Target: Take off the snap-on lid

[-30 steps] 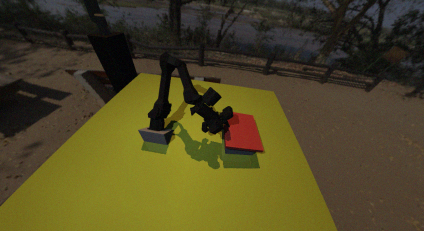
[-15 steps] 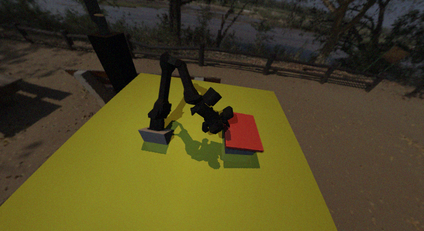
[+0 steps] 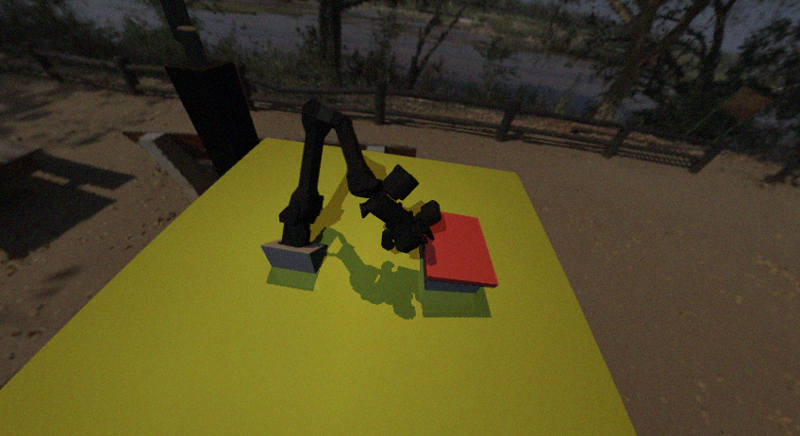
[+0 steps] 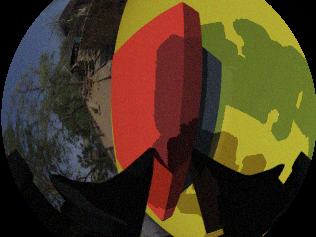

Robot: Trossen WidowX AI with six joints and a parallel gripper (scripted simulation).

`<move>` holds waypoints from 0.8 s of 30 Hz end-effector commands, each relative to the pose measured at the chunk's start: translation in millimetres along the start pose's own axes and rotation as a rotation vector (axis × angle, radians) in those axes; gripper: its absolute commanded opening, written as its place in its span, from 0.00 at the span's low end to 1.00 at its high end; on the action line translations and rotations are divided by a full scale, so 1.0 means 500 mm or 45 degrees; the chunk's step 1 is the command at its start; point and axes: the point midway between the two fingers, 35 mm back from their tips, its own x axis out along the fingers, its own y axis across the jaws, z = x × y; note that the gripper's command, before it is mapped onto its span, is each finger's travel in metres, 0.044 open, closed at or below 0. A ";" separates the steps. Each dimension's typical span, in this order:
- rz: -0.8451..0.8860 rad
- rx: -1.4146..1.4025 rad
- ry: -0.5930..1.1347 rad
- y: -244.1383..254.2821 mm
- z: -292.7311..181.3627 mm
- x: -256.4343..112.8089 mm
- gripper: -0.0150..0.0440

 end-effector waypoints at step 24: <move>0.000 0.004 -0.001 0.003 0.000 0.004 0.25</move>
